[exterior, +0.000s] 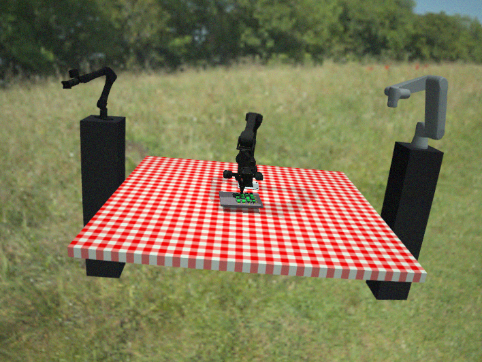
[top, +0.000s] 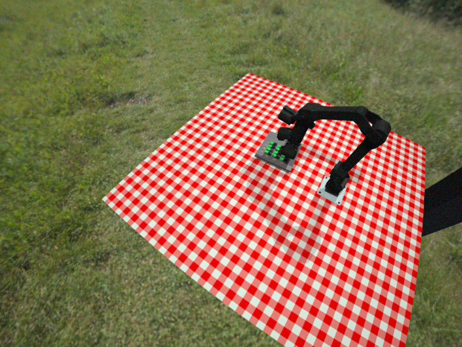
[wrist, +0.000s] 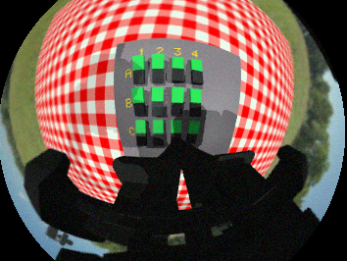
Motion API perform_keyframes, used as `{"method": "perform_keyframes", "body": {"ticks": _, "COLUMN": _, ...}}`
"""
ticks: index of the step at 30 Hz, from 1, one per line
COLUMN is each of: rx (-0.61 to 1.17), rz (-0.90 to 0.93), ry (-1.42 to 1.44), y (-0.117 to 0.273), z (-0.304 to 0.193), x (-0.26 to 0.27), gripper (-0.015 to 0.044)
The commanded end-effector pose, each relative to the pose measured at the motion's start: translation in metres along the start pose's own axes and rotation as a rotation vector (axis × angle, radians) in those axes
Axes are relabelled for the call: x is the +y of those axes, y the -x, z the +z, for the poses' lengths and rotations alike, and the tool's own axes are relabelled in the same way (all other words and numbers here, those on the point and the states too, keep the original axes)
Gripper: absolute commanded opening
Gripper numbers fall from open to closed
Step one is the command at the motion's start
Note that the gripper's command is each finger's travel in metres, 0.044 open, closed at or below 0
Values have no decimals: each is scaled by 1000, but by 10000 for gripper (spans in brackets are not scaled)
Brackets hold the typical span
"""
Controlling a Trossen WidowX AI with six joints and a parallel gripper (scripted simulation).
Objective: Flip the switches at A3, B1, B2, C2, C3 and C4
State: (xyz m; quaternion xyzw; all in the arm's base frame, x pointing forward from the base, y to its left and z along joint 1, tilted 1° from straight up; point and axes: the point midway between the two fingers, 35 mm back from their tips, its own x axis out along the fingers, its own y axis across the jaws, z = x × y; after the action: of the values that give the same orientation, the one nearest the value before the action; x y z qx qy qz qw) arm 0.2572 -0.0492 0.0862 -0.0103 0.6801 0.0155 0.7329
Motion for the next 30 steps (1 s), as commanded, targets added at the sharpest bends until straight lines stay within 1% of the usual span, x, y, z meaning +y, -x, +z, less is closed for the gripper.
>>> {"method": "perform_keyframes", "body": {"ticks": 1, "rx": -3, "rz": 5, "ry": 3, "y": -1, "z": 0, "x": 1, "gripper": 0}}
{"method": "perform_keyframes", "body": {"ticks": 30, "rx": -3, "rz": 5, "ry": 3, "y": -5, "z": 0, "x": 1, "gripper": 0}}
